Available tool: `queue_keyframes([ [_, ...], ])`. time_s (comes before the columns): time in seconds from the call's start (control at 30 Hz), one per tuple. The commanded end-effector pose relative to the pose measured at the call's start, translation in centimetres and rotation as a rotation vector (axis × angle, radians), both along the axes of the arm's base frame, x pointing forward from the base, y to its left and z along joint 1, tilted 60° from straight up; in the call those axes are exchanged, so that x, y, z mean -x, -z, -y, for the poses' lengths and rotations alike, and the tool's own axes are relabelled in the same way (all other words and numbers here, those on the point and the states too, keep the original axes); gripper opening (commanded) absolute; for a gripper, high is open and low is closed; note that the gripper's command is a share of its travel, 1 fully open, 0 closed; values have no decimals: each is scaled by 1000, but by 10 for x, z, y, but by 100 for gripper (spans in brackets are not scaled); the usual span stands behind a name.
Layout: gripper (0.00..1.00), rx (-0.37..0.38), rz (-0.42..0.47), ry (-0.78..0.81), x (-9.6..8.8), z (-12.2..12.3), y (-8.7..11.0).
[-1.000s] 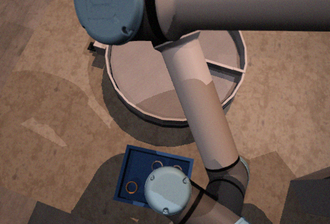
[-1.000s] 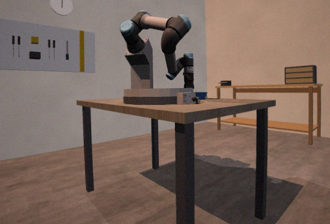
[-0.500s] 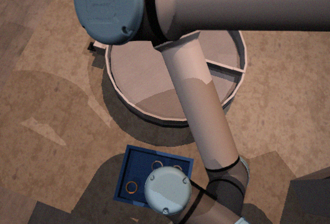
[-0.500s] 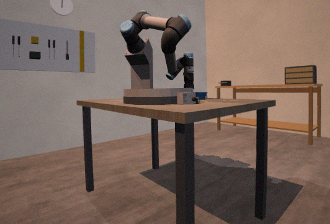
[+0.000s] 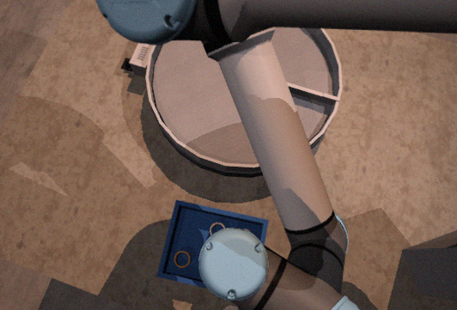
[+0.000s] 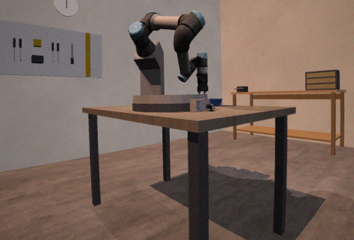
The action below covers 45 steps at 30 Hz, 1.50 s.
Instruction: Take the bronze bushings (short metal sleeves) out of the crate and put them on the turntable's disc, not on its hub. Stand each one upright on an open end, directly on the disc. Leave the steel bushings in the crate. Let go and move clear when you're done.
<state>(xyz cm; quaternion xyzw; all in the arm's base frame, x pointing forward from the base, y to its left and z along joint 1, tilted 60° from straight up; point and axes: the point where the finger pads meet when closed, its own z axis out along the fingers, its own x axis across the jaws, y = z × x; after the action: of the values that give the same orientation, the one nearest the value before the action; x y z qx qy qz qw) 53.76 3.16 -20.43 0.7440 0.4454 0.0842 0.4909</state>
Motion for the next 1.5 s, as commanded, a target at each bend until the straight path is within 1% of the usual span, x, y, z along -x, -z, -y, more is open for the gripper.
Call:
queue_keyframes([
  [0.0,0,0,-1,1,17,-19,-15],
  [0.13,0,0,-1,0,27,-32,-24],
  [0.2,0,0,-1,0,27,-32,-24],
  [0.37,0,0,-1,0,38,-44,-34],
  [0.53,0,0,-1,0,44,-51,-39],
  [1.47,0,0,-1,2,45,-52,-40],
])
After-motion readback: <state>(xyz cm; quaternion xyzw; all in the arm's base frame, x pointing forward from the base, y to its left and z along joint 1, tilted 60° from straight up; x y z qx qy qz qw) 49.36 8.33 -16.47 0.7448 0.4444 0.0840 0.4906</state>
